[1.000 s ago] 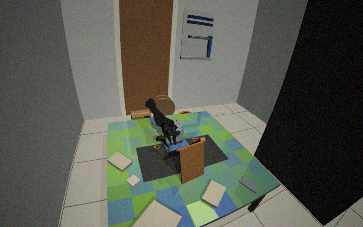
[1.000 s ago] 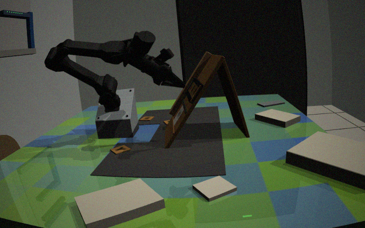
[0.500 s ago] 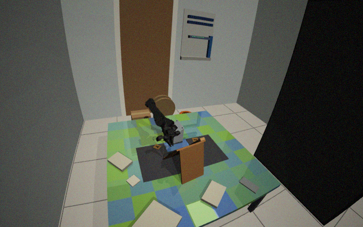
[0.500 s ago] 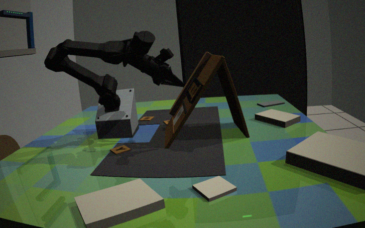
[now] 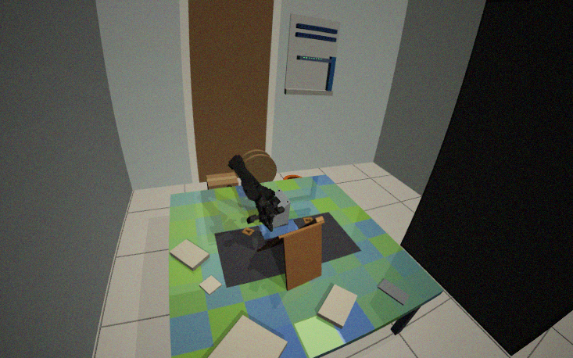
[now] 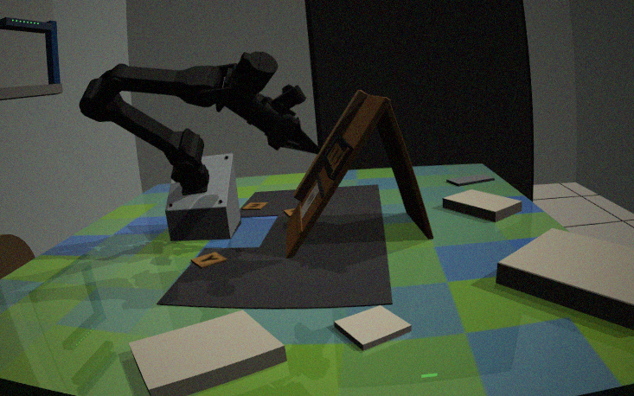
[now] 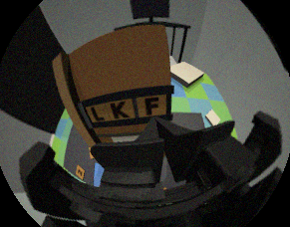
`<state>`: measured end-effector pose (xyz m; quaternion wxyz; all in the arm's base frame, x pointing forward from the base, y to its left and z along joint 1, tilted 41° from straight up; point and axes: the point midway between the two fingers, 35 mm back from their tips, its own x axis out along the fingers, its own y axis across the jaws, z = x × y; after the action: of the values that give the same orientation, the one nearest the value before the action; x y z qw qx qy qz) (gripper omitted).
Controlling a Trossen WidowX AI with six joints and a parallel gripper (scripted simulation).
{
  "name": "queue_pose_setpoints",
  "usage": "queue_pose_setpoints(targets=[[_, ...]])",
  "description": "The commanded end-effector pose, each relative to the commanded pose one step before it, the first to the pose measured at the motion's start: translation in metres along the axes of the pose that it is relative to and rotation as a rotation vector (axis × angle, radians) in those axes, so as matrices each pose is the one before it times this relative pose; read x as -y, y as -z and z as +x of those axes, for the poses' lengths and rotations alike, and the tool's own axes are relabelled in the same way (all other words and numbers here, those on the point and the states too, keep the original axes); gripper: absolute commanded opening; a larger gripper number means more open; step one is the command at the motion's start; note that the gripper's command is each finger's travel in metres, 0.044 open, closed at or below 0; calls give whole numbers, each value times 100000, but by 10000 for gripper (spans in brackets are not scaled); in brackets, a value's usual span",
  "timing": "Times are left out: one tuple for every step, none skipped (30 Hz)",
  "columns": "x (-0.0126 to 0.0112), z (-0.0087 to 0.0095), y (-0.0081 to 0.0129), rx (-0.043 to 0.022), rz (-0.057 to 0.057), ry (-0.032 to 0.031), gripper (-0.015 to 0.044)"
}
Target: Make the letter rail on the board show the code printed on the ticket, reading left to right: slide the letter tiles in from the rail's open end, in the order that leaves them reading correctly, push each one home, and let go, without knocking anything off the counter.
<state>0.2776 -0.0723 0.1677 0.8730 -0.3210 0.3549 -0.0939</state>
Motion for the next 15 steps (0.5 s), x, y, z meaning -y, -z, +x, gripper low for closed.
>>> queue_pose_setpoints(targets=[[1020, 351, -804, -12728, 2988, -1255, 0], [208, 104, -141, -4581, 540, -398, 0], [209, 84, -149, -4543, 424, -215, 0], [210, 63, -157, -4496, 311, -32, 0], [212, 44, -165, -4440, 200, 149, 0], [219, 24, -173, -4370, 91, 334, 0], [221, 5, -180, -4301, -13, 510, 0], [223, -13, -187, -4220, -114, 683, 0], [226, -30, -195, -4132, -212, 854, 0], [229, -46, -202, -4035, -307, 1021, 0], [231, -62, -210, -3929, -399, 1183, 0], [191, -63, -177, -3127, -392, 1084, 0], [116, -43, -108, -1839, -263, 700, 0], [39, -15, -36, -607, -92, 241, 0], [0, 0, 0, 0, 0, 0, 0]])
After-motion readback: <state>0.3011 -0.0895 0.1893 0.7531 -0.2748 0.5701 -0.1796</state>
